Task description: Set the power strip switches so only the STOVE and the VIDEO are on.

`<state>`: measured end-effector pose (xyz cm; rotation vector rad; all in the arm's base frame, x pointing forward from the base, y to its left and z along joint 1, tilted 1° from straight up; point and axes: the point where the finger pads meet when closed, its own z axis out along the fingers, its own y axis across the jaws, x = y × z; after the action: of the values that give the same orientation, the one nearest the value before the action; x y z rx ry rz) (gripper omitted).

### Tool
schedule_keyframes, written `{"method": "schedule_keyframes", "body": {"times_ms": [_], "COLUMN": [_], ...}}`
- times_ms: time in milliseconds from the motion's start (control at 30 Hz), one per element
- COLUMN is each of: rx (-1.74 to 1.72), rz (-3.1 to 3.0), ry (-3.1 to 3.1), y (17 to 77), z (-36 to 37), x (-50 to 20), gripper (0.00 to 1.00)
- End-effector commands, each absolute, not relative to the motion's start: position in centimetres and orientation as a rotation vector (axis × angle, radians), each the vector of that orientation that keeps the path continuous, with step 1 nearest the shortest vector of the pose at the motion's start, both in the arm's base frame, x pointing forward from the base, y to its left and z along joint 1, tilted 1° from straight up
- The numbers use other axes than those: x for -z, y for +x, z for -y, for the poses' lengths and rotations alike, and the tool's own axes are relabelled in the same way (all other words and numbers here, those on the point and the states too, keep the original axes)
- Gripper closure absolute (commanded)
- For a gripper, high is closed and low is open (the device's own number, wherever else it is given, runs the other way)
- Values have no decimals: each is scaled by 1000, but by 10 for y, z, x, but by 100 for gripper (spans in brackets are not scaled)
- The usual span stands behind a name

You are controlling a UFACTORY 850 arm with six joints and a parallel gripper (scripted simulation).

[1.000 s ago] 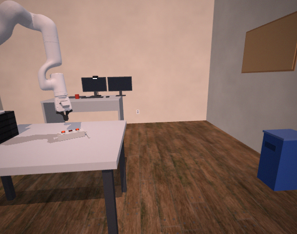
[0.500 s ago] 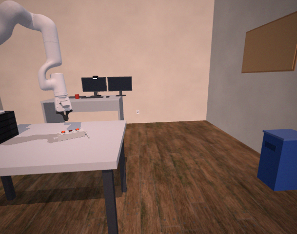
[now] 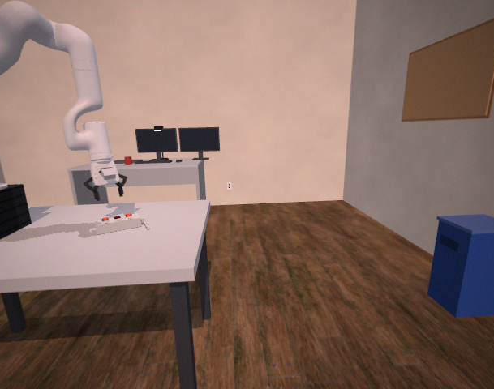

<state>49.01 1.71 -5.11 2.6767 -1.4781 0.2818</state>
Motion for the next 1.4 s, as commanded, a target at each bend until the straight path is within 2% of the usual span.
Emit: {"method": "schedule_keyframes", "body": {"times_ms": [0, 500, 700, 800, 900, 1367], "rx": [-284, -288, -598, -598, -748, -752], "rz": [1479, 1477, 1383, 1383, 1338, 1337], "ry": [2677, 2675, 2538, 2538, 2488, 2487], "y": [491, 491, 506, 506, 515, 515], "z": [-17, -17, 9, 9, 16, 16], "x": [51, 51, 68, 68, 71, 71], "gripper": [0, 0, 0, 0, 0, 0]}}
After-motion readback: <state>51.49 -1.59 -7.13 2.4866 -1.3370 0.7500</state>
